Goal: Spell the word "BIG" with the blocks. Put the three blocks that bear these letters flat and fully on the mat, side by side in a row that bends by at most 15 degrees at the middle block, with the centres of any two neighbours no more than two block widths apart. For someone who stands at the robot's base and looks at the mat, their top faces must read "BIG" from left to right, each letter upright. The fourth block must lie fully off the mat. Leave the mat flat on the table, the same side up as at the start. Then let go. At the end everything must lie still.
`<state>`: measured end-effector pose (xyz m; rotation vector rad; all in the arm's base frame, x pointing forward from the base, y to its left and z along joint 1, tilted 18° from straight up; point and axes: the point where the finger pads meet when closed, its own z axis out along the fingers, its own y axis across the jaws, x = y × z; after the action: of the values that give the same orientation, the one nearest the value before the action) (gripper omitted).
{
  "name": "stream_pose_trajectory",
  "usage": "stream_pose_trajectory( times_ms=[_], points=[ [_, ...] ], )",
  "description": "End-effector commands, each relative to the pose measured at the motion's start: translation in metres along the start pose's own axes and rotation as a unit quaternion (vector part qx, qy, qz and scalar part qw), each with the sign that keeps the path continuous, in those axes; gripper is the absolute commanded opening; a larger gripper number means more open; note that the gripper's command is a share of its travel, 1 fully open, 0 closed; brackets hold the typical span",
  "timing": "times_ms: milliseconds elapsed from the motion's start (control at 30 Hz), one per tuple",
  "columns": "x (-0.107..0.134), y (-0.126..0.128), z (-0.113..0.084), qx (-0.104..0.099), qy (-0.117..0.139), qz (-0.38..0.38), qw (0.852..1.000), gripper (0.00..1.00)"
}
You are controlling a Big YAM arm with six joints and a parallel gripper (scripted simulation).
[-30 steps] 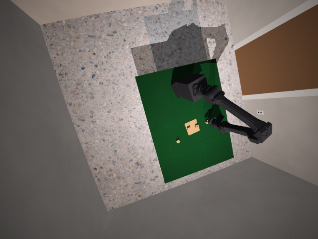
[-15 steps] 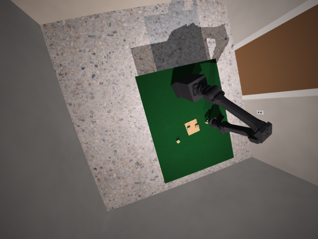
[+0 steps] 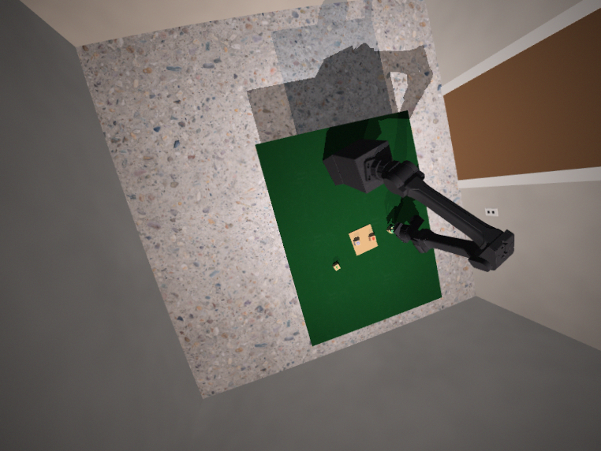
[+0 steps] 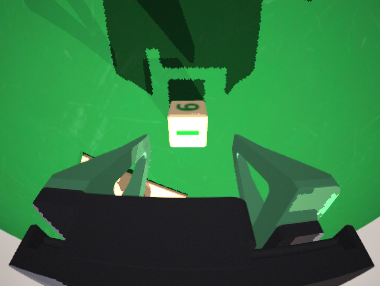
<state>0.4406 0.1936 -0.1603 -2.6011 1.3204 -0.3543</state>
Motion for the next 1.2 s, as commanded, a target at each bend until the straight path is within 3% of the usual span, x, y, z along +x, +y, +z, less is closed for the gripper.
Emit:
stream_pose_trajectory(
  times_ms=[0, 933, 1167],
  points=[
    [0.004, 0.0, 0.007, 0.001, -0.001, 0.001, 1.0, 0.65],
    [0.004, 0.0, 0.007, 0.001, -0.001, 0.001, 1.0, 0.65],
    [0.003, 0.01, 0.007, -0.005, -0.002, 0.001, 1.0, 0.65]
  ],
)
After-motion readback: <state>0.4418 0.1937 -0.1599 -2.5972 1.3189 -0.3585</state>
